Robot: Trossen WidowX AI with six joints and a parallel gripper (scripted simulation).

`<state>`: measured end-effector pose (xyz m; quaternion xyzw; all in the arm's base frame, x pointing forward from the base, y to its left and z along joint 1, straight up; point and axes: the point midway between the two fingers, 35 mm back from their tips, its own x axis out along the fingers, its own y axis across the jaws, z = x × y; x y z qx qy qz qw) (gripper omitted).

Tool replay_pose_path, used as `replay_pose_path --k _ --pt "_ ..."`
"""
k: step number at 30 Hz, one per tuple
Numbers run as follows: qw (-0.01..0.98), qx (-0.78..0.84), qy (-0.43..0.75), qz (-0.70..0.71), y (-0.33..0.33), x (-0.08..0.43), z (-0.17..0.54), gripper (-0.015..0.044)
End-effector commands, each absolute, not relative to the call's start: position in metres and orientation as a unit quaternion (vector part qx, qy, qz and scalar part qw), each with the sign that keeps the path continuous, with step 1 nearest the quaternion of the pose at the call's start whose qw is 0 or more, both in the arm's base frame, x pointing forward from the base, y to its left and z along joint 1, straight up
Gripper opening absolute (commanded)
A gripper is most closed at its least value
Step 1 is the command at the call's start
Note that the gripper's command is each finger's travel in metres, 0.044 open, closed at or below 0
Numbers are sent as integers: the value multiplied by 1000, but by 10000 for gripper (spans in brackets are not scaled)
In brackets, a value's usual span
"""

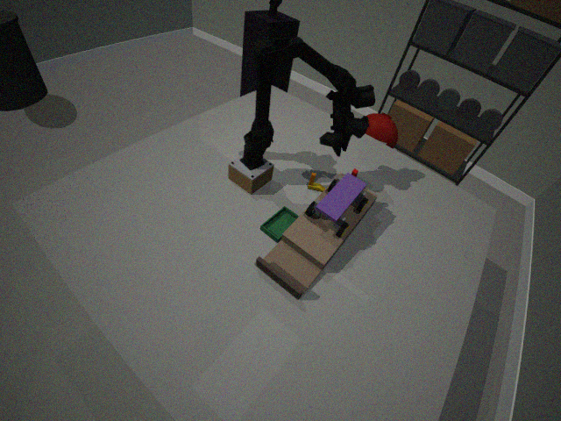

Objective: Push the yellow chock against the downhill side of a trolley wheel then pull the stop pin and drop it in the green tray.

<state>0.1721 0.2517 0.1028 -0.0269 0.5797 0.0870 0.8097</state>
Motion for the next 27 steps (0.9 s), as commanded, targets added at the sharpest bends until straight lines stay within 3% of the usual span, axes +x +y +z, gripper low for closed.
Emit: replay_pose_path --k 1,13,27 --pt "785 65 615 -5 225 173 99 190" --pt "646 303 638 -289 157 161 93 190" --pt "643 307 638 -293 157 162 75 190"
